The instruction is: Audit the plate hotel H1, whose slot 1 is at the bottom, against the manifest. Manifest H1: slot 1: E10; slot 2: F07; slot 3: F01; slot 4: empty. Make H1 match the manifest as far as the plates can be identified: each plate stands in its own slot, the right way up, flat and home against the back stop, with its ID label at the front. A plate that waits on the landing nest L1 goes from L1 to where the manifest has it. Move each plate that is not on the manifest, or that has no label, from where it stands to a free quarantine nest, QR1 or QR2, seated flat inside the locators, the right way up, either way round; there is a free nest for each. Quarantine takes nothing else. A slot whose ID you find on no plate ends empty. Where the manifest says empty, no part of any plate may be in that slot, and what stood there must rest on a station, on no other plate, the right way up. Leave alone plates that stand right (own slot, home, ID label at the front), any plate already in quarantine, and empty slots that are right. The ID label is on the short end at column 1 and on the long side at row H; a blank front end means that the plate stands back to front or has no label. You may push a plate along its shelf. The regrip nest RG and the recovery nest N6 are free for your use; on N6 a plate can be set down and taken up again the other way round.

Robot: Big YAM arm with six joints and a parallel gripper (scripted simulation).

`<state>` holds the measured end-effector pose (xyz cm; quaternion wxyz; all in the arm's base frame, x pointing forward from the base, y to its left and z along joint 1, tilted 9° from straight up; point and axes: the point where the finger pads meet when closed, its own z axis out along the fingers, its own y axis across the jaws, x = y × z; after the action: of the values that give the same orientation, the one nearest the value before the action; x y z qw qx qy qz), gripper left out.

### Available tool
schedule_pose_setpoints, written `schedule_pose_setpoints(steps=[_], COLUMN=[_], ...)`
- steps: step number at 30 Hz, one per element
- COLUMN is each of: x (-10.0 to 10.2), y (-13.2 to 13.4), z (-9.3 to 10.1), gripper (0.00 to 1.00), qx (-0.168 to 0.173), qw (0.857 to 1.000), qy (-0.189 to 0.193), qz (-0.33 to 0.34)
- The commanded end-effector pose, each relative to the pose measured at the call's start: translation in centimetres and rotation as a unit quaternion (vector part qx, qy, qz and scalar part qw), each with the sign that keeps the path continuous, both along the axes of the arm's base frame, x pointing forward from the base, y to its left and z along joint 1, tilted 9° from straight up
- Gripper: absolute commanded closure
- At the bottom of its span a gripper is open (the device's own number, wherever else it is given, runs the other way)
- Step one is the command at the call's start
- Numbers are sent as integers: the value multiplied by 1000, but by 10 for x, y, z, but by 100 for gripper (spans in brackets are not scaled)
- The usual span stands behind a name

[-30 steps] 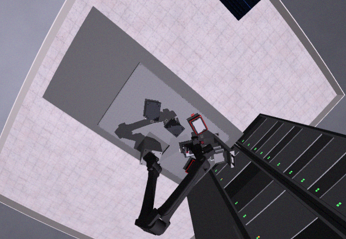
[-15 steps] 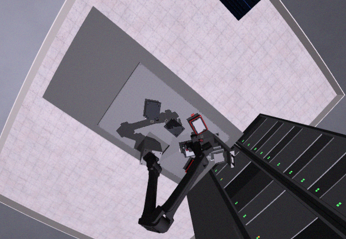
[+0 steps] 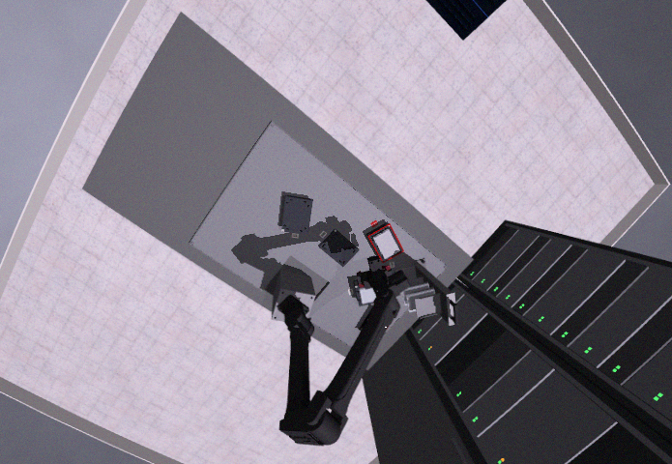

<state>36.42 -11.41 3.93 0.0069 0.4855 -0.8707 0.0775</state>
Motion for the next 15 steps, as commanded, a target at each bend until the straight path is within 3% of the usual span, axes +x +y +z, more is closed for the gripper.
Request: schedule_pose_setpoints(steps=[1,2,3,4,15], x=[4,7,6,15,15], y=[-2,-3,-4,-3,-3], z=[-1,8,-1,7,7], gripper=[0,0,0,0,0], qx=[-1,-5,-3,-4,-4], qw=[1000,1000,1000,1000,1000], qy=[-9,-26,-17,-24,-24], qz=[4,3,2,2,2])
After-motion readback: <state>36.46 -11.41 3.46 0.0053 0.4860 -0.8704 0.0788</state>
